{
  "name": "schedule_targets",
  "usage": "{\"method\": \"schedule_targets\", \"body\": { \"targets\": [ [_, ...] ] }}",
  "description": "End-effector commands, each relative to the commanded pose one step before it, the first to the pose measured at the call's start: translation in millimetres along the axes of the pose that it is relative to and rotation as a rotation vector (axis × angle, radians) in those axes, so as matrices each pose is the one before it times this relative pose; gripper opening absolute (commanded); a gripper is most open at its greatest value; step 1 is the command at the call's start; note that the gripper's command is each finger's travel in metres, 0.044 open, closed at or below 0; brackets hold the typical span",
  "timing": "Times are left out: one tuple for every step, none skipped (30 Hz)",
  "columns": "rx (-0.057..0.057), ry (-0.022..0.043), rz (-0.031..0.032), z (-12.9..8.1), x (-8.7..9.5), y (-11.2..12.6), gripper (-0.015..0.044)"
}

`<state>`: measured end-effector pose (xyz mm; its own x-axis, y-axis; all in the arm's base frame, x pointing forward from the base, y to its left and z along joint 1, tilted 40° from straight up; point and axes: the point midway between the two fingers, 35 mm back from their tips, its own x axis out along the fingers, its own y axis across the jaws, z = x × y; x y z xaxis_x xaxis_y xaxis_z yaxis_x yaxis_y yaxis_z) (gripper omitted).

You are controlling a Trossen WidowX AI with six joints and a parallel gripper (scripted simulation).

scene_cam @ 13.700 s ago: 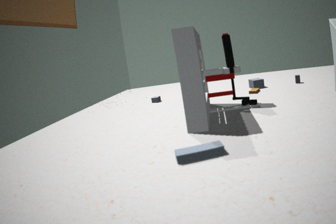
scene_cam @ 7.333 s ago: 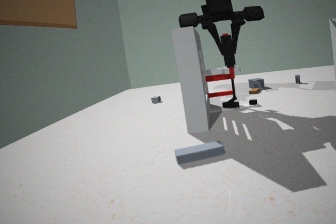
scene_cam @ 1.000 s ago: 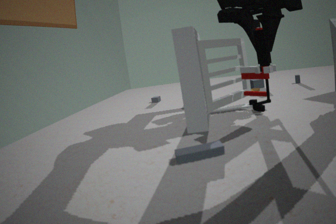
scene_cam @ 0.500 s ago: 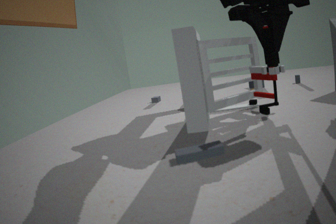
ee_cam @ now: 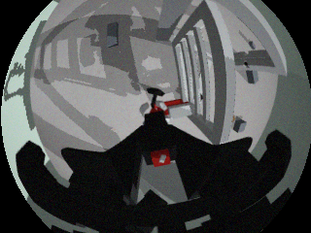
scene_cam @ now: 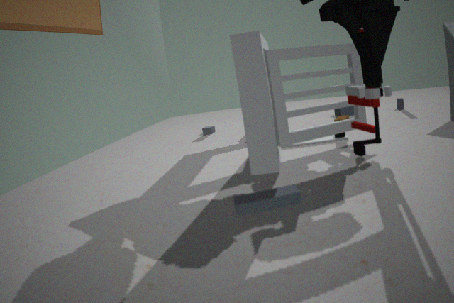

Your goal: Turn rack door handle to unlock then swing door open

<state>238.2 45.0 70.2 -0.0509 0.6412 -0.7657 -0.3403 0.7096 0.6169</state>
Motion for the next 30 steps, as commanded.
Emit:
{"method": "schedule_targets", "body": {
  "targets": [
    [0.0654,-0.00458,0.00224,3.08,0.58,9.27,0.0017],
    [0.0146,-0.00003,0.00009,0.49,0.0,1.91,0.0017],
    [0.0146,-0.00003,0.00012,0.44,0.0,1.92,0.0017],
    [0.0145,-0.00003,0.00006,0.51,-0.01,1.88,0.0017],
    [0.0145,-0.00003,0.00009,0.47,0.0,1.89,0.0017],
    [0.0145,-0.00003,0.00012,0.43,0.0,1.91,0.0017],
    [0.0144,-0.00003,0.00006,0.51,-0.01,1.85,0.0017],
    [0.0144,-0.00003,0.00009,0.47,-0.01,1.87,0.0017],
    [0.0143,-0.00003,0.00012,0.43,0.0,1.89,0.0017],
    [0.0144,-0.00004,0.00006,0.53,-0.01,1.86,0.0017],
    [0.0144,-0.00004,0.0001,0.49,-0.01,1.88,0.0017],
    [0.0144,-0.00003,0.00013,0.44,-0.01,1.89,0.0017],
    [0.0126,-0.00004,0.00005,0.47,-0.01,1.63,0.0017],
    [0.0126,-0.00003,0.00008,0.43,-0.01,1.64,0.0017],
    [0.0126,-0.00003,0.0001,0.4,-0.01,1.65,0.0017],
    [0.0127,-0.00004,0.00005,0.48,-0.01,1.65,0.0017],
    [0.013,-0.00004,0.00008,0.46,-0.01,1.7,0.0017],
    [0.013,-0.00003,0.0001,0.42,-0.01,1.72,0.0017],
    [0.0131,-0.00004,0.00006,0.47,-0.01,1.71,0.0017],
    [0.0132,-0.00004,0.00009,0.44,-0.01,1.74,0.0017],
    [0.0132,-0.00003,0.00012,0.4,-0.01,1.76,0.0017],
    [0.013,-0.00002,0.00014,0.36,-0.01,1.74,0.0017],
    [0.0102,-0.00001,0.00013,0.26,0.0,1.38,0.0017],
    [0.0061,-0.00001,0.00008,0.14,0.0,0.83,0.0017],
    [0.0015,-0.00001,-0.00001,0.02,0.01,0.34,0.0017],
    [0.0005,0.0,0.0,0.01,0.0,0.12,0.0017],
    [0.0,0.0,0.0,0.0,0.0,0.0,0.0017],
    [0.0,0.0,0.0,0.0,0.0,0.0,0.0017],
    [0.0,0.0,0.0,0.0,0.0,0.0,0.0017],
    [0.0,0.0,0.0,0.0,0.0,0.0,0.0017]
  ]
}}
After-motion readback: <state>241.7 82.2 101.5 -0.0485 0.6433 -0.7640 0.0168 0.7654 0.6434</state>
